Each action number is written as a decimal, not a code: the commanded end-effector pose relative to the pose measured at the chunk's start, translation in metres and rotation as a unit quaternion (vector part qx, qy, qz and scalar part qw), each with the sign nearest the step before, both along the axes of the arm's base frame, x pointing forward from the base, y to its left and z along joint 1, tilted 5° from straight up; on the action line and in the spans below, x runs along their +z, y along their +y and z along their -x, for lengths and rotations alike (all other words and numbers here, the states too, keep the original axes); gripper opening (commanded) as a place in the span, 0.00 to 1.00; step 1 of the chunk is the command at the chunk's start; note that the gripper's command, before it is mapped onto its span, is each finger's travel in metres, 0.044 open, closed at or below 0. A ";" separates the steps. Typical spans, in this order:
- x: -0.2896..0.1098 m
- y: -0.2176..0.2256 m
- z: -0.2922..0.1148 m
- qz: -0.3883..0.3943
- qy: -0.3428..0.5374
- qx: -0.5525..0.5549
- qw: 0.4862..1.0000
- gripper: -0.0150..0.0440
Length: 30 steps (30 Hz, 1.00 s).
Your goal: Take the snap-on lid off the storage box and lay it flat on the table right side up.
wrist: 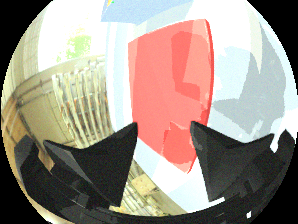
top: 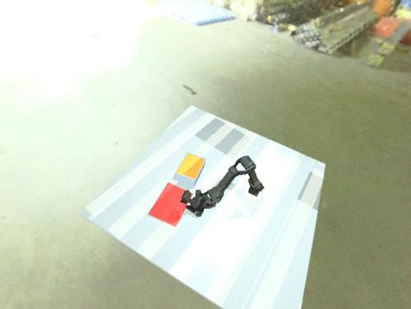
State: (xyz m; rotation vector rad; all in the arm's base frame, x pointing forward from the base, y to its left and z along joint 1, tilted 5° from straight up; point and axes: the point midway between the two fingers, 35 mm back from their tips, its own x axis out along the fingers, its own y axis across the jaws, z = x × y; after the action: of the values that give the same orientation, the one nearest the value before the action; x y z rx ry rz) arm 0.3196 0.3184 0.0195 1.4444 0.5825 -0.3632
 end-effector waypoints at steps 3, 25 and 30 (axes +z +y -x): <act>-0.001 -0.001 0.007 0.001 0.002 0.001 1.000 0.90; -0.006 -0.008 0.051 0.002 0.004 0.001 1.000 1.00; -0.007 -0.010 0.061 0.002 0.004 0.001 1.000 1.00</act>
State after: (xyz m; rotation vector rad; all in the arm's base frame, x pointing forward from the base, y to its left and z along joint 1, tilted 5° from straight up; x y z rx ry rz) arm 0.2659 0.3115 0.0142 1.4403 0.5929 -0.3631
